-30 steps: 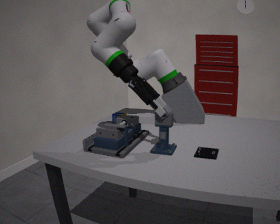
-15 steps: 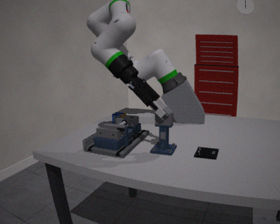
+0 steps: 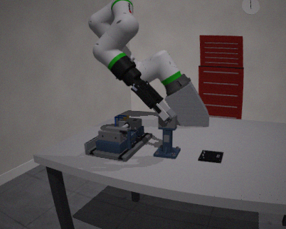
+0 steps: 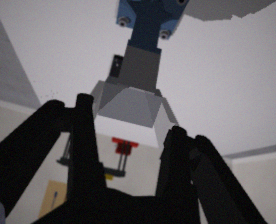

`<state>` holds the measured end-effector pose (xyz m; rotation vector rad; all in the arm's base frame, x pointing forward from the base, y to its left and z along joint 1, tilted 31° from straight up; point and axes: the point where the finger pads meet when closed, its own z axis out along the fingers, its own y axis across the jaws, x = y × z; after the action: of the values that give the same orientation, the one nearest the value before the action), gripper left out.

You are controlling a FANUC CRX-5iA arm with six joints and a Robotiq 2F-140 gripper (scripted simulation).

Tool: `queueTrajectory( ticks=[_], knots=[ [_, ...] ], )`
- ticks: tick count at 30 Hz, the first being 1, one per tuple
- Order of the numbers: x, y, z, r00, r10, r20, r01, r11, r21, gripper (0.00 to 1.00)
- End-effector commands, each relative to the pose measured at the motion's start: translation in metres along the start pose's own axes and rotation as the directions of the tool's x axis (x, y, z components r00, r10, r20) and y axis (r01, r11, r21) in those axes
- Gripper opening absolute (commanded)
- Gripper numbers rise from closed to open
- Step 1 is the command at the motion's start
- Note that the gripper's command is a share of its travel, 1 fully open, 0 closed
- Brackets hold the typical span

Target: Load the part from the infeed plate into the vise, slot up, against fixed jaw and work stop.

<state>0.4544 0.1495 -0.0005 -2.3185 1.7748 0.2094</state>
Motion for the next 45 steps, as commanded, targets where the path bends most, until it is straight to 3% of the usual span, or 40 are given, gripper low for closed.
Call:
queueTrajectory(
  ticks=[1,34,35,45],
  knots=[
    [-0.0002,-0.0002,-0.0001,1.0,0.0,0.0,0.0,1.0,0.0,0.0],
    [-0.0002,-0.0002,-0.0001,1.0,0.0,0.0,0.0,1.0,0.0,0.0],
    [-0.0002,-0.0002,-0.0001,1.0,0.0,0.0,0.0,1.0,0.0,0.51],
    [-0.0002,-0.0002,-0.0001,1.0,0.0,0.0,0.0,1.0,0.0,0.51]
  ],
)
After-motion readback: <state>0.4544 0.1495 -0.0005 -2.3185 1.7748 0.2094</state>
